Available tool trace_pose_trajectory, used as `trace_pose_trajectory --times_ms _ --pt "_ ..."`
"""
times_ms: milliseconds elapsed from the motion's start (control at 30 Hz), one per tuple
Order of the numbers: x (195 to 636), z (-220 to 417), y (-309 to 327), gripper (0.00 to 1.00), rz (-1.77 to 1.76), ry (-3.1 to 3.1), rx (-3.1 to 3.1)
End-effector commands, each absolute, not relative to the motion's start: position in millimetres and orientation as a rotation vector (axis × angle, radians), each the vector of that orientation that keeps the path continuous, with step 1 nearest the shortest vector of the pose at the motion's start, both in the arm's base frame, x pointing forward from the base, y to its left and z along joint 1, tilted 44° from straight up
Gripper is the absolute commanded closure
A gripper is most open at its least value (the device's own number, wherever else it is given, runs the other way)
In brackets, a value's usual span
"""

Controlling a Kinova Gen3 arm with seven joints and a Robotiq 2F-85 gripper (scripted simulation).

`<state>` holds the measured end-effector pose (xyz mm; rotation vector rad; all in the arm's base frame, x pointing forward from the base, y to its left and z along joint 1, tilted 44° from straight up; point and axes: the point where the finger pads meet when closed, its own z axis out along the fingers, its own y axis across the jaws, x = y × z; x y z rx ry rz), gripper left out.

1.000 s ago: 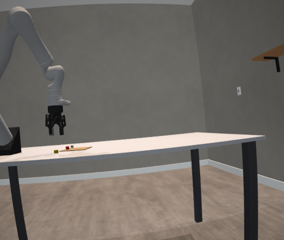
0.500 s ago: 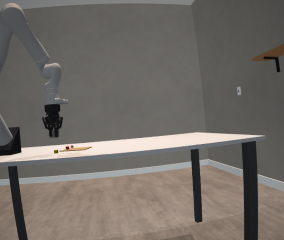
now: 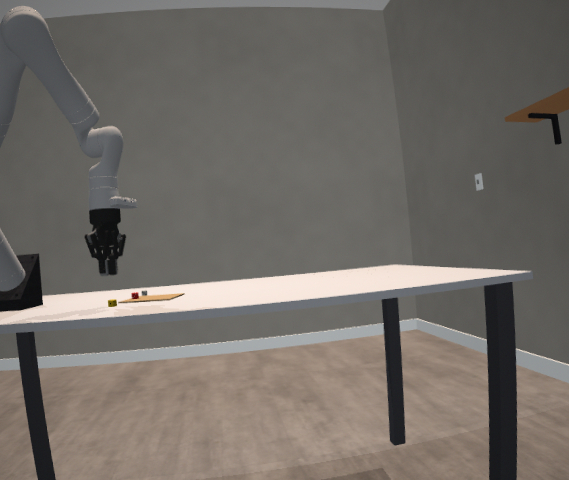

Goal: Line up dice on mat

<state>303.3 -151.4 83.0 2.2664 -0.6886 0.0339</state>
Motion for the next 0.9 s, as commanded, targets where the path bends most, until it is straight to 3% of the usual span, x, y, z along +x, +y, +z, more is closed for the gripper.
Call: trace_pose_trajectory --times_ms 0,867 --pt "303.8 83.2 -151.0 0.69 0.035 -0.688 2.267" --pt "302.9 78.3 -155.9 0.69 0.039 -0.687 2.268"
